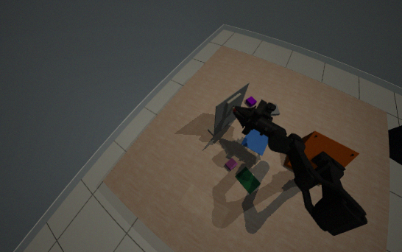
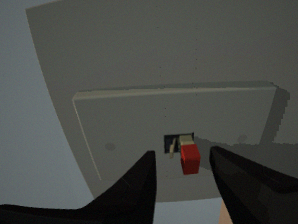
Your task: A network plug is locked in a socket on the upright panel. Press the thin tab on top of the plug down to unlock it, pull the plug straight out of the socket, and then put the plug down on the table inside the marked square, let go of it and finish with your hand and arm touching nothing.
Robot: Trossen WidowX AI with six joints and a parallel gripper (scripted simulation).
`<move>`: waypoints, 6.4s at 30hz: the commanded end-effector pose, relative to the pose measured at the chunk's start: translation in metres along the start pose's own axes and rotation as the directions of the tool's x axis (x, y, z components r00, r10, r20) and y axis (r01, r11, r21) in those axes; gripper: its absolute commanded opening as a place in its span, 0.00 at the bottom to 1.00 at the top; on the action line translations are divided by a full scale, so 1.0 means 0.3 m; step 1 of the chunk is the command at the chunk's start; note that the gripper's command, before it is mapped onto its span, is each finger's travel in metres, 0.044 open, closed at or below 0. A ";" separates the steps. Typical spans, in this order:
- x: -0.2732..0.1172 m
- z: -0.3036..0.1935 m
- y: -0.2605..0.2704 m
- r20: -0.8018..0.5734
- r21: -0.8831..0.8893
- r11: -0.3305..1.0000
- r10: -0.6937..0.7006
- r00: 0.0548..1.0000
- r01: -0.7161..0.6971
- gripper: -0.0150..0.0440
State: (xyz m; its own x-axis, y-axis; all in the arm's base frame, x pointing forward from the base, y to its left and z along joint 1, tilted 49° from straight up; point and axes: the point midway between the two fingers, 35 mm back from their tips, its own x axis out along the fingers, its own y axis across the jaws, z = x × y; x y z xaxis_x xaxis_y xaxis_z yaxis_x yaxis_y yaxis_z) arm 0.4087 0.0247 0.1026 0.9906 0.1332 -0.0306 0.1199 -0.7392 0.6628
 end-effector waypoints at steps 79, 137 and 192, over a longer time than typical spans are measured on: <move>-0.111 -0.026 -0.006 0.002 0.004 1.000 -0.006 1.000 0.006 0.25; -0.191 -0.062 0.000 -0.001 0.000 1.000 -0.007 1.000 0.007 0.25; -0.318 0.113 -0.147 0.088 -0.116 0.807 -0.573 0.815 0.579 0.25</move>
State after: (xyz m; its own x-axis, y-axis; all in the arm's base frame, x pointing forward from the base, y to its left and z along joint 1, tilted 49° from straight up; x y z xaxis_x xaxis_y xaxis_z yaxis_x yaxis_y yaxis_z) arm 0.3172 0.0167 0.0618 0.7933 0.4262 -0.4348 0.6061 -0.4847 0.6306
